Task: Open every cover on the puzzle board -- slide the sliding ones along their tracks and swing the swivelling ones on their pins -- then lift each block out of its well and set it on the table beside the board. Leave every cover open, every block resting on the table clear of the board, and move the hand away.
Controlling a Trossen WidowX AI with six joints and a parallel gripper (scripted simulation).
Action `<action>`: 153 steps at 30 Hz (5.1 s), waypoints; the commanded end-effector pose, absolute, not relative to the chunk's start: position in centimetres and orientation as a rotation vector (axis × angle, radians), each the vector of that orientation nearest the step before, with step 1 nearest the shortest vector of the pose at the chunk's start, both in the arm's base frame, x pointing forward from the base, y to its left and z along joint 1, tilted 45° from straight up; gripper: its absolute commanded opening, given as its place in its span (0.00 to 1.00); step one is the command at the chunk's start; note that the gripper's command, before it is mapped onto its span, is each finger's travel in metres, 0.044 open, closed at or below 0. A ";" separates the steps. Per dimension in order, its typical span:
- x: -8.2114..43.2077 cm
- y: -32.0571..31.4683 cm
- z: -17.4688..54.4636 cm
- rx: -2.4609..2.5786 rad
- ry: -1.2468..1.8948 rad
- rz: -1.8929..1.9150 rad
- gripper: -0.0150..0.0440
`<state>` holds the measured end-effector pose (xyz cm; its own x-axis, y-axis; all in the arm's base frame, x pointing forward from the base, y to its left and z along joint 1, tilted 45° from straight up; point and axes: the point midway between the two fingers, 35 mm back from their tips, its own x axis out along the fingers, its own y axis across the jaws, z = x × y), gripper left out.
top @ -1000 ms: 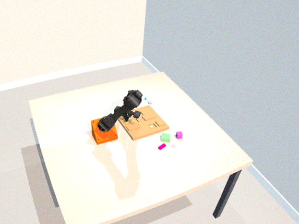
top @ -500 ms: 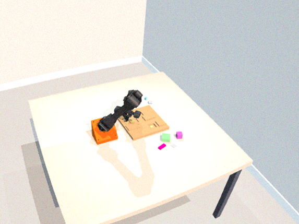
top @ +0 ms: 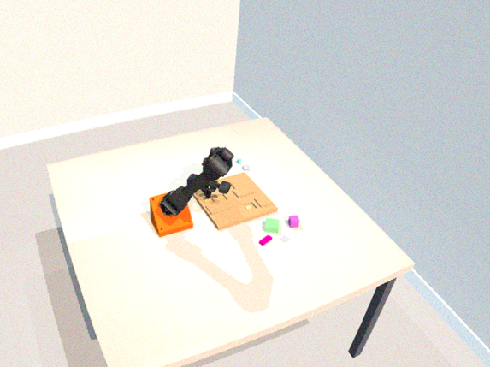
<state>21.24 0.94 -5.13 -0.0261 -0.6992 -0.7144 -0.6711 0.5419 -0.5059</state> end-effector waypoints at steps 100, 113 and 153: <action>21.2 2.6 -3.7 -0.966 1.671 -0.238 0.50; 21.2 2.5 -3.8 -0.819 1.615 -0.394 0.50; 21.1 2.3 -4.0 -0.359 1.382 -0.829 0.50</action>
<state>21.14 2.44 -3.92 -0.0295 -0.6946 -0.7188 0.2560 0.6899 -0.6771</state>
